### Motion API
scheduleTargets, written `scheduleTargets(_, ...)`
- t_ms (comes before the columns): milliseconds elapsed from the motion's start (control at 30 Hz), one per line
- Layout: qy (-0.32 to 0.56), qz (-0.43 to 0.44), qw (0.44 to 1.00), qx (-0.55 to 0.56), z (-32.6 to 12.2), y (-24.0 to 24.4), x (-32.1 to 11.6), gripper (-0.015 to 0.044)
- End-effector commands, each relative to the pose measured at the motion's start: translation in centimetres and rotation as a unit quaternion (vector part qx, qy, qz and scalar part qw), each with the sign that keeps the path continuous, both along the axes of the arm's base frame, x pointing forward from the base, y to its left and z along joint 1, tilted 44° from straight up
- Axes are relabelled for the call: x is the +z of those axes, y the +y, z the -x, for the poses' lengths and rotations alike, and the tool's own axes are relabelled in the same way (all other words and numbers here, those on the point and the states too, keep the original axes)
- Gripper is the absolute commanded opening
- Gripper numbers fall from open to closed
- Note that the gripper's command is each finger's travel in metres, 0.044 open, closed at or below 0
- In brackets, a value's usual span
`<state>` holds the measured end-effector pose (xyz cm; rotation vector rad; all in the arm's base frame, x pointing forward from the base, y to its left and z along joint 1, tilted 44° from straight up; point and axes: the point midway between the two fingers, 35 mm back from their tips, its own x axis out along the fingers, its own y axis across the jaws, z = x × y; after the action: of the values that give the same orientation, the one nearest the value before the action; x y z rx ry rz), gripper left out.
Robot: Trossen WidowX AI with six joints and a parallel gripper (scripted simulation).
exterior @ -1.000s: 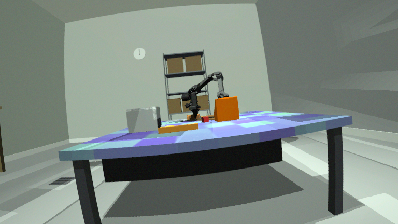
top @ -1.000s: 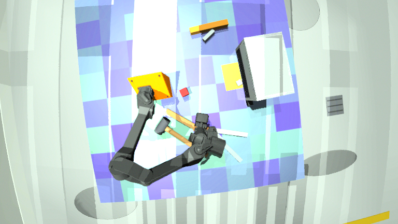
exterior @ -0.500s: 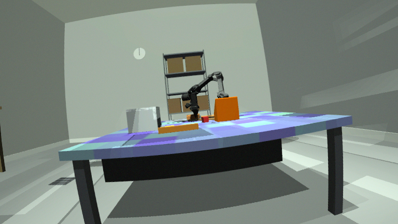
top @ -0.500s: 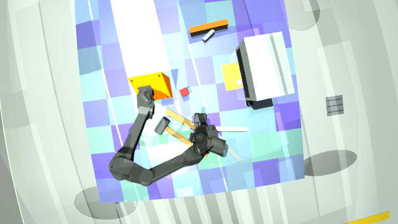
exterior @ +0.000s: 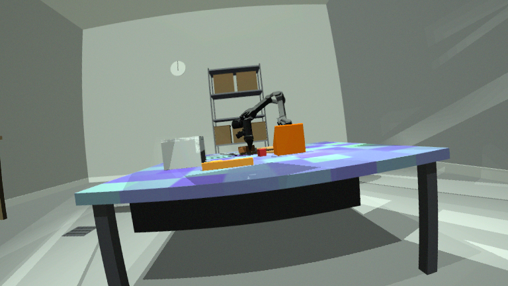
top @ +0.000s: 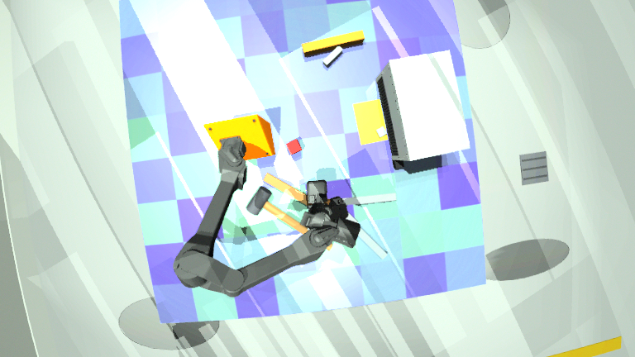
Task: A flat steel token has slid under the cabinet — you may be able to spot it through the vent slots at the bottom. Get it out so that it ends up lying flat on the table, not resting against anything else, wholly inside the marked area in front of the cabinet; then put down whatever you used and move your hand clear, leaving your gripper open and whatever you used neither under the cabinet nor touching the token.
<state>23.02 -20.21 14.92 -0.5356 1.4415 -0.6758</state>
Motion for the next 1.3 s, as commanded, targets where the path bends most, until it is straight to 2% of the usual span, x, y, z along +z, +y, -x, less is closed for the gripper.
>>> scheduleTargets(0,0.005,0.000,1.000,0.014,-0.29,0.10,0.23,0.0000)
scheduleTargets(1267,0.111,0.002,0.986,0.121,-0.29,0.11,0.22,0.0000)
